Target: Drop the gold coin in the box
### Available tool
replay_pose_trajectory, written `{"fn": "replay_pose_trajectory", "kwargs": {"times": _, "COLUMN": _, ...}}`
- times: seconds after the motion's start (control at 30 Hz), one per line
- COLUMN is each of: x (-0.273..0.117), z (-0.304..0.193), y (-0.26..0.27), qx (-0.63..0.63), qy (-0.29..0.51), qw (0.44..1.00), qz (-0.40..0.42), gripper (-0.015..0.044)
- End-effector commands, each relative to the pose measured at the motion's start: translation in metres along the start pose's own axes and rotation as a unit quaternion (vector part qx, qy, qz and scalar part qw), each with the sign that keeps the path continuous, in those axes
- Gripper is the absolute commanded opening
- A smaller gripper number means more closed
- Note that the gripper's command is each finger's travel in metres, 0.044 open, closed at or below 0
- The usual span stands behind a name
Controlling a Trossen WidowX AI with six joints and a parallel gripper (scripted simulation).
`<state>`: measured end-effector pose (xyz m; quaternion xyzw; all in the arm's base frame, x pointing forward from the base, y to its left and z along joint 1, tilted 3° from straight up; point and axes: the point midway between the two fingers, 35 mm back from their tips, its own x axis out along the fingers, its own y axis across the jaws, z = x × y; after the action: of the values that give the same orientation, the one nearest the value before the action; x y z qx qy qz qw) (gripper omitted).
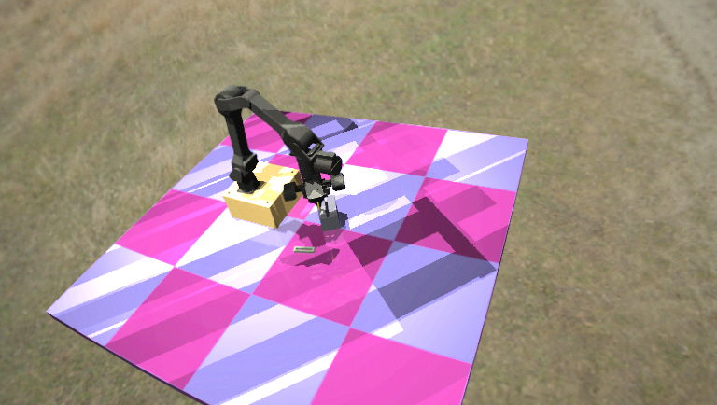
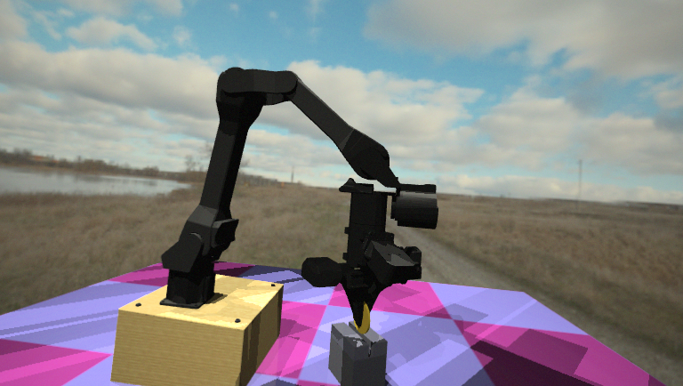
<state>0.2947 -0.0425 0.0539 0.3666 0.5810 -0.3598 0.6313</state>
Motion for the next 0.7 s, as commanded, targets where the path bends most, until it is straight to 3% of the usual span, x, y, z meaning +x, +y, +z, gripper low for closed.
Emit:
{"fn": "replay_pose_trajectory", "kwargs": {"times": 0.0, "x": 0.000, "z": -0.008, "y": 0.005, "qx": 0.002, "qy": -0.002, "qw": 1.000, "qz": 0.000, "gripper": 0.0000}}
{"fn": "replay_pose_trajectory", "kwargs": {"times": 0.67, "x": 0.000, "z": -0.036, "y": 0.019, "qx": -0.001, "qy": 0.002, "qw": 1.000, "qz": 0.001, "gripper": 0.0000}}
